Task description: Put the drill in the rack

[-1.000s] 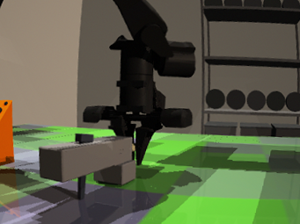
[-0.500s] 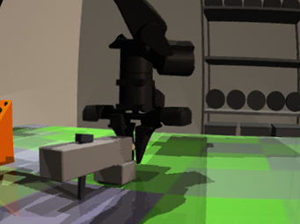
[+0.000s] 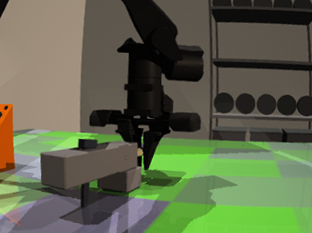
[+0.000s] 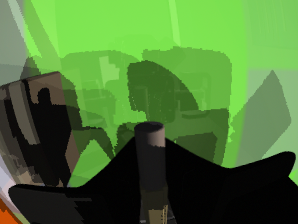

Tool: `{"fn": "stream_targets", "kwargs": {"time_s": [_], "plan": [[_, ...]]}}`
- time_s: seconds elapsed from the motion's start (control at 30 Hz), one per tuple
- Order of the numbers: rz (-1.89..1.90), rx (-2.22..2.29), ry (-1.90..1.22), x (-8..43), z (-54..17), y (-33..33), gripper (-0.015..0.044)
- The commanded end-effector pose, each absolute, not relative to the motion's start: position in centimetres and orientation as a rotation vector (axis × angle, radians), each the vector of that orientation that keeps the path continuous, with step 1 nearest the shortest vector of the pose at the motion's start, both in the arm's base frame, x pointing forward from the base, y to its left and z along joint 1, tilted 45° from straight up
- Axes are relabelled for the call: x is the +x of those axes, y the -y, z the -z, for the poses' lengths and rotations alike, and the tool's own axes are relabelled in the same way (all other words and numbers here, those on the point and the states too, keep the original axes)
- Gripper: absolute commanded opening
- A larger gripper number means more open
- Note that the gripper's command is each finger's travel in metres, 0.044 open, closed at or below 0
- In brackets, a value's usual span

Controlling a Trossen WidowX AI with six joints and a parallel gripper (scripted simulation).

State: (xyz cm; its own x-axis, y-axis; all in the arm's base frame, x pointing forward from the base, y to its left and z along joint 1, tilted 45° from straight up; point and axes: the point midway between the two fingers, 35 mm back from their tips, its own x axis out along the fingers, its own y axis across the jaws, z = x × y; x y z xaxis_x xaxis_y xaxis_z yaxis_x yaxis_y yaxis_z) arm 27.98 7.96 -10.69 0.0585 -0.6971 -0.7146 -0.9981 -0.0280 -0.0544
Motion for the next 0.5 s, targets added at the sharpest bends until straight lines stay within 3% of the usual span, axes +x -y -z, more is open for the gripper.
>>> {"fn": "stream_targets", "kwargs": {"time_s": [0.0,0.47], "plan": [[-0.695,-1.779,-1.684,28.2,11.0,-8.7,0.0],[-0.695,-1.778,-1.683,28.3,12.3,-10.2,0.0]]}}
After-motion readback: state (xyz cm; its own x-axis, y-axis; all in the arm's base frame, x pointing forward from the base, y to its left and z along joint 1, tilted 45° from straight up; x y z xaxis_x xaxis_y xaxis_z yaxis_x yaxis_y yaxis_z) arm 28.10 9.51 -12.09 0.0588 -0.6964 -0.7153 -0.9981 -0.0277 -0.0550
